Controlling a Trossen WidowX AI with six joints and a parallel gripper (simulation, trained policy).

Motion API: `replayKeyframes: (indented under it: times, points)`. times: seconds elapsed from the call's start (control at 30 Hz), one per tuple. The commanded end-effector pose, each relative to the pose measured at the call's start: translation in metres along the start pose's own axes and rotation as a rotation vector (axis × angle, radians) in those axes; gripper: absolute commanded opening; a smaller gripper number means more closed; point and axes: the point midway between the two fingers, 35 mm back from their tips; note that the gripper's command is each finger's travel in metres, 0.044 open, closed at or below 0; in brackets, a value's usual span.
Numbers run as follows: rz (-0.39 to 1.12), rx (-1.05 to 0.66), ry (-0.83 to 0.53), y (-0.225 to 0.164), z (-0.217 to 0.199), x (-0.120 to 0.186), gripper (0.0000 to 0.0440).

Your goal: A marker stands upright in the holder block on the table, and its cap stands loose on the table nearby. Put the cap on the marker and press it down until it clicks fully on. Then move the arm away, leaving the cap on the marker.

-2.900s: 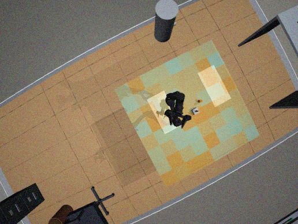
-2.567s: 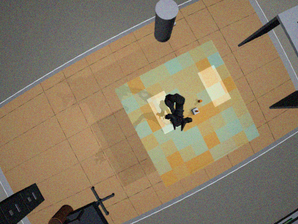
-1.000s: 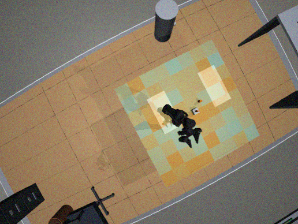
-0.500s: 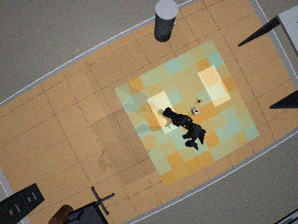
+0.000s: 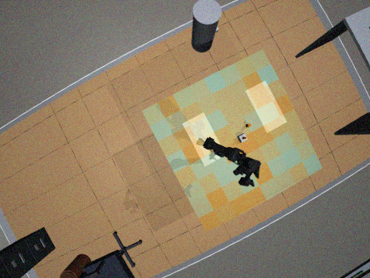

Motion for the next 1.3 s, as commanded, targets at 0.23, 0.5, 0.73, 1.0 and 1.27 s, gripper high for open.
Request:
replayKeyframes:
  times: [0.23,0.5,0.73,1.0,1.27]
  points:
    - [-0.026,0.026,-0.098,-0.006,-0.028,-0.022,0.0312]
    - [-0.045,0.048,-0.172,-0.011,-0.052,-0.037,0.0313]
    - [-0.062,0.066,-0.235,-0.015,-0.074,-0.048,0.0313]
    - [-0.084,0.087,-0.303,-0.018,-0.100,-0.059,0.0314]
    - [-0.108,0.106,-0.367,-0.020,-0.128,-0.067,0.0314]
Point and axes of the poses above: the point midway between the two fingers, 35 mm back from their tips, its own x axis back along the fingers, its own z axis across the jaws, y = z × x, and after that the axes turned 1 degree about x, right-handed
